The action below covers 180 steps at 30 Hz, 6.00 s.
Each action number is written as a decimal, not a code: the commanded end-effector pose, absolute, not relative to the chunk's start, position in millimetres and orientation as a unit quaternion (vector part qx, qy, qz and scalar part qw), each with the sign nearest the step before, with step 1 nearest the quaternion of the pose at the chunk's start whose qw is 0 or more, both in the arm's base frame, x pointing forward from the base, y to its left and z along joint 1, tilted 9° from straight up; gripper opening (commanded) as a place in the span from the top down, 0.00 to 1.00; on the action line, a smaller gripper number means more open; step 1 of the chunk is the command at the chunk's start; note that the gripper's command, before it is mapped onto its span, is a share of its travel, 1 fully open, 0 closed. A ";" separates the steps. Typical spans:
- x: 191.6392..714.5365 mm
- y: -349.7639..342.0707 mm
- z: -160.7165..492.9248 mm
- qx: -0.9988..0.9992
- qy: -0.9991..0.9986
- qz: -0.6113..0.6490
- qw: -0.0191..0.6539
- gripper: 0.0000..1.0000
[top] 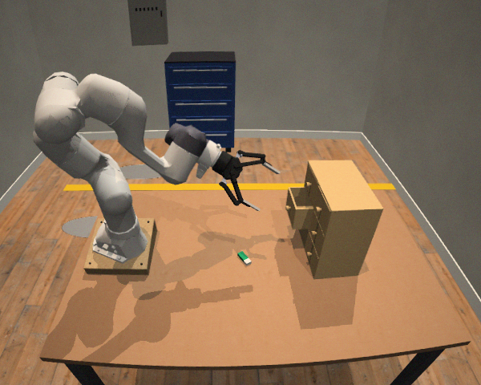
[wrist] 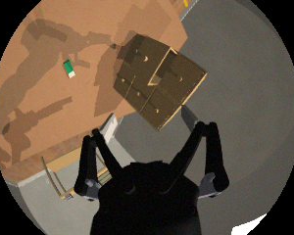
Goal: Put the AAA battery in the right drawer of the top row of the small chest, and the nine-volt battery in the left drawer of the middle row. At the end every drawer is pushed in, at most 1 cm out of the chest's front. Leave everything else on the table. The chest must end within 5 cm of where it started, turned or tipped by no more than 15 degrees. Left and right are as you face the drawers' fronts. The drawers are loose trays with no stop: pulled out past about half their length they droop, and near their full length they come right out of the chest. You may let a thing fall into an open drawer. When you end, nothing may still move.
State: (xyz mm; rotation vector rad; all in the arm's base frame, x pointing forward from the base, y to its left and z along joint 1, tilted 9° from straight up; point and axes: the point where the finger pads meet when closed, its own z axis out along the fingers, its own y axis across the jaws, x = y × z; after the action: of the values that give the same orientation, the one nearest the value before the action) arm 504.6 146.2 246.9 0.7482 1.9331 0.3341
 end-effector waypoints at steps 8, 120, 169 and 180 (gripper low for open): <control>511.7 139.0 252.2 0.402 0.756 0.175 0.486 0.00; 530.1 118.2 268.3 0.633 0.584 0.263 0.435 0.00; 536.5 107.4 274.2 0.733 0.463 0.302 0.396 0.00; 536.5 107.4 274.2 0.733 0.463 0.302 0.396 0.00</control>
State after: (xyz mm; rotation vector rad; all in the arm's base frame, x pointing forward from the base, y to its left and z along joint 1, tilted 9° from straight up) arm 536.1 108.0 274.4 1.8458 1.1873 0.7615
